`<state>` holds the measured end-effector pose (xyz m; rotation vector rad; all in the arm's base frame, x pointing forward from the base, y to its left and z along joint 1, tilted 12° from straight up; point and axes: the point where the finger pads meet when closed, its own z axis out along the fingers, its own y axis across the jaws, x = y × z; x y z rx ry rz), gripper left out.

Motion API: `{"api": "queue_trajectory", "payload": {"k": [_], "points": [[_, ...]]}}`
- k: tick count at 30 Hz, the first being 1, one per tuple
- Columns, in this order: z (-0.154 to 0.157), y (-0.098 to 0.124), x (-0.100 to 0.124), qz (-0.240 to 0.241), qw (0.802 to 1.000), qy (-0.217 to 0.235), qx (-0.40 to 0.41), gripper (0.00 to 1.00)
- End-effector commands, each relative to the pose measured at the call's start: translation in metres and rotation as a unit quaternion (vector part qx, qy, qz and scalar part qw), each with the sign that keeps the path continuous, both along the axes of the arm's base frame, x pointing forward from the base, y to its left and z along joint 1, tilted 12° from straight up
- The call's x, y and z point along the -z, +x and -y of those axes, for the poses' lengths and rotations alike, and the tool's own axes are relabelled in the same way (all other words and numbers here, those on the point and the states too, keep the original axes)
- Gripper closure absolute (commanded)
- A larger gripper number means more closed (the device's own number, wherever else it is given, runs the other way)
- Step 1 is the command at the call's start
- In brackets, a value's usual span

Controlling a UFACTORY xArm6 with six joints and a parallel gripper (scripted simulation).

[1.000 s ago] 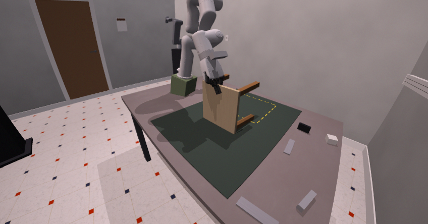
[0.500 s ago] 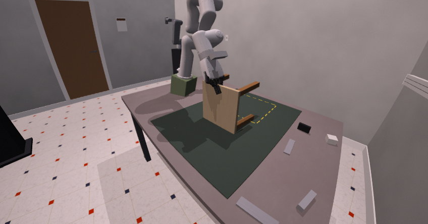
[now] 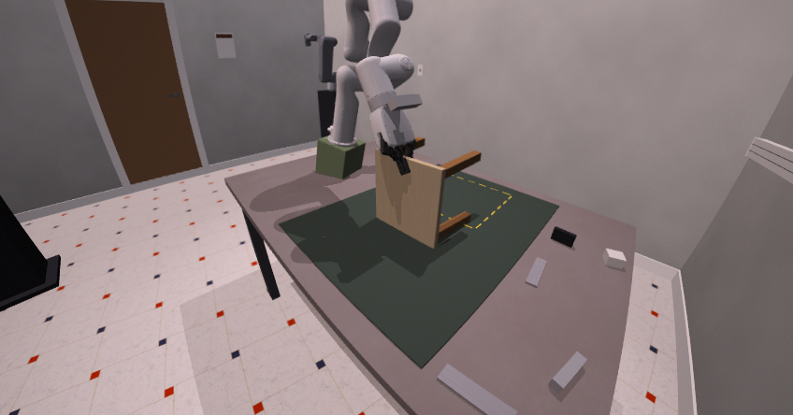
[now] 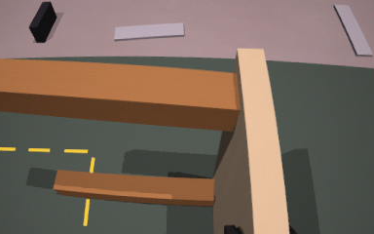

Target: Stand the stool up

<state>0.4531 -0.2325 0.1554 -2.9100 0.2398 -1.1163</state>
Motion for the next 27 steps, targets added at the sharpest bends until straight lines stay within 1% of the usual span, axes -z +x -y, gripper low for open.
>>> {"api": "queue_trajectory", "payload": {"k": [1, 14, 27], "points": [[0.0004, 0.0008, -0.0019, 0.001, 1.0, -0.001, 0.0, 0.79], [-0.0016, 0.0007, -0.0039, 0.001, 1.0, -0.006, 0.001, 0.79], [-0.0074, 0.0004, -0.0095, -0.001, 1.0, -0.02, 0.004, 0.79]]}}
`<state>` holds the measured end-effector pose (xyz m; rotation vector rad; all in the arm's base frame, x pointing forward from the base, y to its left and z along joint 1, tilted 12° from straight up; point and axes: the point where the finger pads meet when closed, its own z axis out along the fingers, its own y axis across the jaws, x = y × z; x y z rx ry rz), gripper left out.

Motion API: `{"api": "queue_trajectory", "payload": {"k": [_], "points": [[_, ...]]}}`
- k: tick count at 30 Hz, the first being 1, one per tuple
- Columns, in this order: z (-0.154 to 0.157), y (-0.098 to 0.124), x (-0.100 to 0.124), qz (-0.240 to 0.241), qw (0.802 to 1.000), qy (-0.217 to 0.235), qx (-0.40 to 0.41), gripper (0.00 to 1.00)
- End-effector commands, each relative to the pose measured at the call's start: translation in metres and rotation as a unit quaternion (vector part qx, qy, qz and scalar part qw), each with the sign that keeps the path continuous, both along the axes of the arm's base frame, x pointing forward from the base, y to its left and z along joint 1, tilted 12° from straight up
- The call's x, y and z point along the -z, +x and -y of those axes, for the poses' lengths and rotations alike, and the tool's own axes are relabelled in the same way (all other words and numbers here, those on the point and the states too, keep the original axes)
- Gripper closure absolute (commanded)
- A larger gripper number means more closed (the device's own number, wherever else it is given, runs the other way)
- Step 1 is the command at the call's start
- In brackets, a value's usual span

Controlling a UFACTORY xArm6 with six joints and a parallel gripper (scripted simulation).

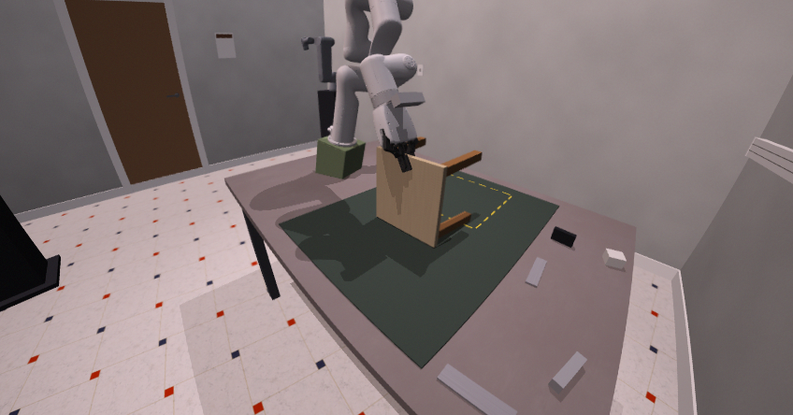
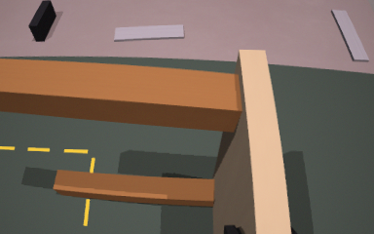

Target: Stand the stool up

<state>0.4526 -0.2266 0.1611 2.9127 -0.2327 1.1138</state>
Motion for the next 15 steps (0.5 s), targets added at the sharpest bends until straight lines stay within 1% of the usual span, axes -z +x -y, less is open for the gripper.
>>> {"api": "queue_trajectory", "payload": {"k": [1, 15], "points": [[-0.002, 0.001, -0.004, 0.001, 1.0, -0.006, 0.001, 0.79], [-0.016, 0.0, -0.016, -0.004, 0.999, -0.039, 0.008, 0.79]]}}
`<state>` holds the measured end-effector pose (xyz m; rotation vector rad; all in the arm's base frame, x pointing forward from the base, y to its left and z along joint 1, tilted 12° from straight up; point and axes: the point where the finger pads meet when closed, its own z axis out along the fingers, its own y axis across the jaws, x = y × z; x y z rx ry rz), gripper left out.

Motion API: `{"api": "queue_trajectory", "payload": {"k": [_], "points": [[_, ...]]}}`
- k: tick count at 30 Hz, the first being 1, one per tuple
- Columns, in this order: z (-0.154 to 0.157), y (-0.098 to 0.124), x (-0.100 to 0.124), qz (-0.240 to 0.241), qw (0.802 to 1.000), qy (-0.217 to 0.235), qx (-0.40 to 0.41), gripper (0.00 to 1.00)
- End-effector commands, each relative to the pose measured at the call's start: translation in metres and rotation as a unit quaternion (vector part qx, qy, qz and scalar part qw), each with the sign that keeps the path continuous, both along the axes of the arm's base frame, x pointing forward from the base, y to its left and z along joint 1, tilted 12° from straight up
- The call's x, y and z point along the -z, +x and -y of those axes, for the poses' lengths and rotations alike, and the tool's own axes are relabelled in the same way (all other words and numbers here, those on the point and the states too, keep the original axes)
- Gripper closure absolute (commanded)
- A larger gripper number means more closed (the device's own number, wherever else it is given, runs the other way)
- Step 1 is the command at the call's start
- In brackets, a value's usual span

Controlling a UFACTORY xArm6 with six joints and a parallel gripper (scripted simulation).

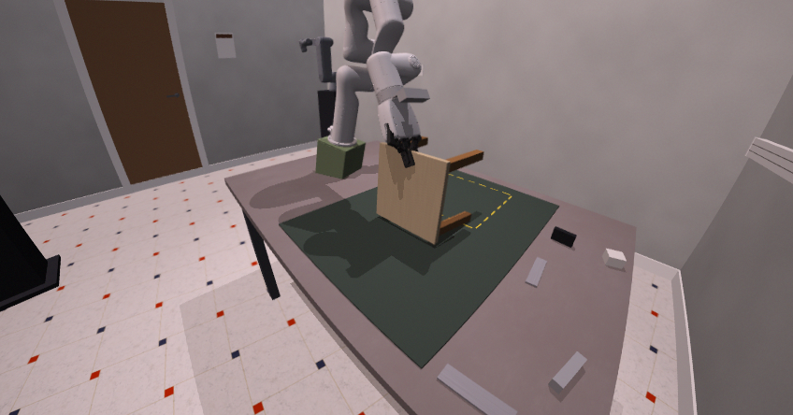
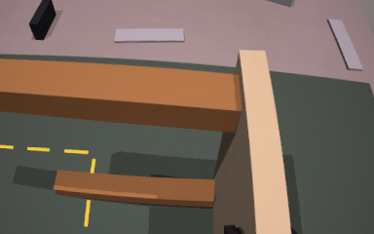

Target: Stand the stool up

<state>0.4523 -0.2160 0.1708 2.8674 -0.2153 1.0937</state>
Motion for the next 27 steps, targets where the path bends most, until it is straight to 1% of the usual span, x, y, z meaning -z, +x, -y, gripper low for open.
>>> {"api": "queue_trajectory", "payload": {"k": [1, 17, 27], "points": [[-0.007, 0.001, -0.008, -0.002, 1.0, -0.017, 0.004, 0.79], [-0.022, 0.0, -0.019, -0.007, 0.999, -0.05, 0.011, 0.79], [-0.026, 0.001, -0.023, -0.009, 0.998, -0.06, 0.013, 0.79]]}}
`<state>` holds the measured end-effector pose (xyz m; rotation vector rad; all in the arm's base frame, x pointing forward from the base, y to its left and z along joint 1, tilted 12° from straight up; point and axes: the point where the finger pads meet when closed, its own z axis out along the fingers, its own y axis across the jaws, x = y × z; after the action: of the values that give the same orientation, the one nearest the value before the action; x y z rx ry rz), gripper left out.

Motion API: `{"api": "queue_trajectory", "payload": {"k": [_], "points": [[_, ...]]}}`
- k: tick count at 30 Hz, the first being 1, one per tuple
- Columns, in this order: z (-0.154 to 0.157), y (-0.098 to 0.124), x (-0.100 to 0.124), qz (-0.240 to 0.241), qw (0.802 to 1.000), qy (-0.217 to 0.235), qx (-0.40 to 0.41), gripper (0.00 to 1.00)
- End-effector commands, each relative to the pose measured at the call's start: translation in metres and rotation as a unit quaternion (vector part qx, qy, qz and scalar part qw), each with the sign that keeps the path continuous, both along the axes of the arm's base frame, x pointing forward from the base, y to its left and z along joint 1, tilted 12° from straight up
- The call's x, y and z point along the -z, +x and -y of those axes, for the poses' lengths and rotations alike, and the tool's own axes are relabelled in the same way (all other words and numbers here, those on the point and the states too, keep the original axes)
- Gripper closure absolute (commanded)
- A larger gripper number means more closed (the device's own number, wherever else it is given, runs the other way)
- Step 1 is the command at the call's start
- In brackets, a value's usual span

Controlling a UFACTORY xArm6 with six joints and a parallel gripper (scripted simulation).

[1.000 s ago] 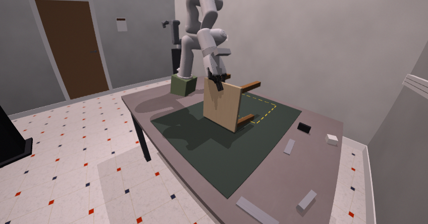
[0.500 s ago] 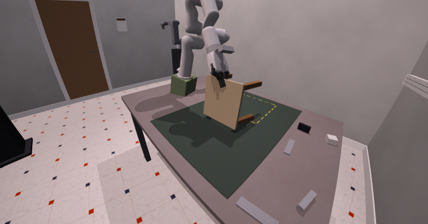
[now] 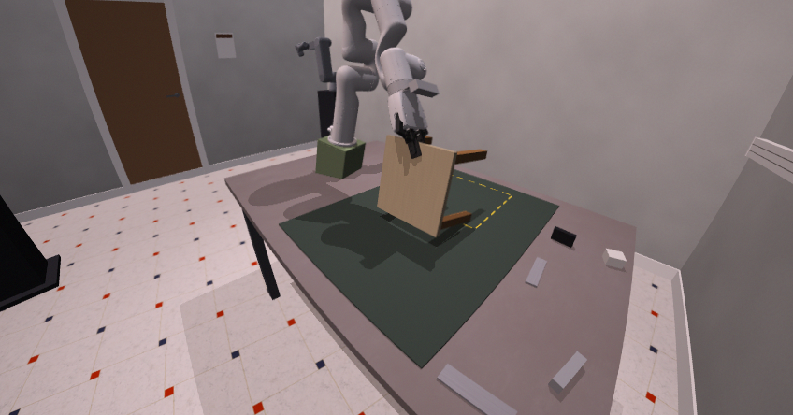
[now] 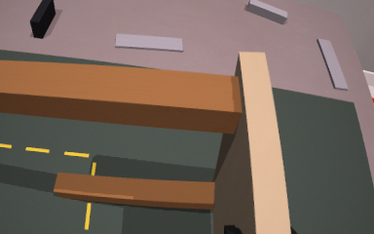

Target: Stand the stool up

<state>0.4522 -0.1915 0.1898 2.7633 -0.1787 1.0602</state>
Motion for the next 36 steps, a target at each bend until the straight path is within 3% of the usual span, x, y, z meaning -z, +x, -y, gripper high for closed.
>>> {"api": "queue_trajectory", "payload": {"k": [1, 36], "points": [[-0.002, 0.001, -0.004, -0.007, 1.0, -0.006, 0.003, 0.79], [-0.014, 0.002, -0.012, -0.009, 1.0, -0.028, 0.008, 0.79]]}}
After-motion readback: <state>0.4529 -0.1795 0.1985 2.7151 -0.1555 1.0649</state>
